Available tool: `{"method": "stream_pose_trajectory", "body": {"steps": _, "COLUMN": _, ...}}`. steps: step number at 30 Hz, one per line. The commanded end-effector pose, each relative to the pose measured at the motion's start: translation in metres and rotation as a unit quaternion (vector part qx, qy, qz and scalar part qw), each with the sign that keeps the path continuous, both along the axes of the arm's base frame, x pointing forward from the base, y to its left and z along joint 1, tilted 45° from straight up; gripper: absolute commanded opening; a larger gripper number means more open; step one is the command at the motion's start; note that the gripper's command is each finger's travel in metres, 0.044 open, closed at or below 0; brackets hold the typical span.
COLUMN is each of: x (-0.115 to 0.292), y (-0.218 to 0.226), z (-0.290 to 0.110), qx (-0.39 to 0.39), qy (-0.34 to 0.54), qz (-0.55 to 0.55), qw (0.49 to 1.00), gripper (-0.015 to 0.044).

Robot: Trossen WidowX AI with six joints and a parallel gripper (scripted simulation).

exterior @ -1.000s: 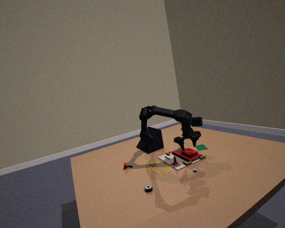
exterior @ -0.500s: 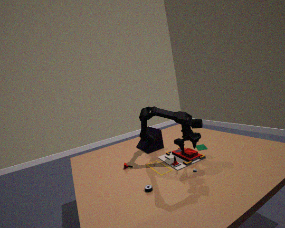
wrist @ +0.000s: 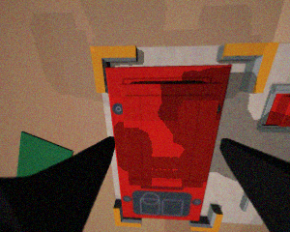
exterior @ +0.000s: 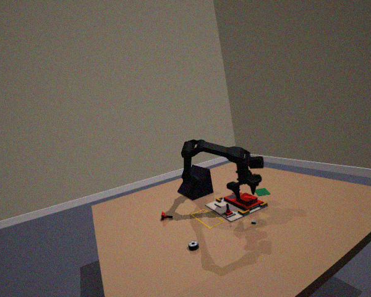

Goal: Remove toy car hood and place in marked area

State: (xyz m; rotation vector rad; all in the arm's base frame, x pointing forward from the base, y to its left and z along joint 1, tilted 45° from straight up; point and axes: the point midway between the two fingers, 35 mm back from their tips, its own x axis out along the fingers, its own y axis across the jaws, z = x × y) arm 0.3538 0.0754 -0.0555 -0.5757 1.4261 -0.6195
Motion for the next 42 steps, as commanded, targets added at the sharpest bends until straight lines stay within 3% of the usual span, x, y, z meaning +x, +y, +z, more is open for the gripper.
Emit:
{"method": "stream_pose_trajectory", "body": {"steps": 1, "x": 0.0005, "y": -0.0017, "z": -0.0013, "qx": -0.002, "qy": 0.000, "qz": 0.003, "qw": 1.000, "gripper": 0.0440}}
{"method": "stream_pose_trajectory", "body": {"steps": 25, "x": 0.0008, "y": -0.0101, "z": -0.0097, "qx": -0.002, "qy": 0.000, "qz": 0.003, "qw": 1.000, "gripper": 0.0440}}
{"method": "stream_pose_trajectory", "body": {"steps": 29, "x": 0.0004, "y": -0.0087, "z": -0.0088, "qx": 0.000, "qy": 0.000, "qz": 0.000, "qw": 1.000, "gripper": 0.0335}}
{"method": "stream_pose_trajectory", "body": {"steps": 38, "x": 0.0004, "y": -0.0087, "z": -0.0088, "qx": 0.000, "qy": 0.000, "qz": 0.000, "qw": 1.000, "gripper": 0.0275}}
{"method": "stream_pose_trajectory", "body": {"steps": 42, "x": 0.0004, "y": -0.0080, "z": -0.0080, "qx": 0.000, "qy": 0.000, "qz": 0.000, "qw": 1.000, "gripper": 0.0170}}
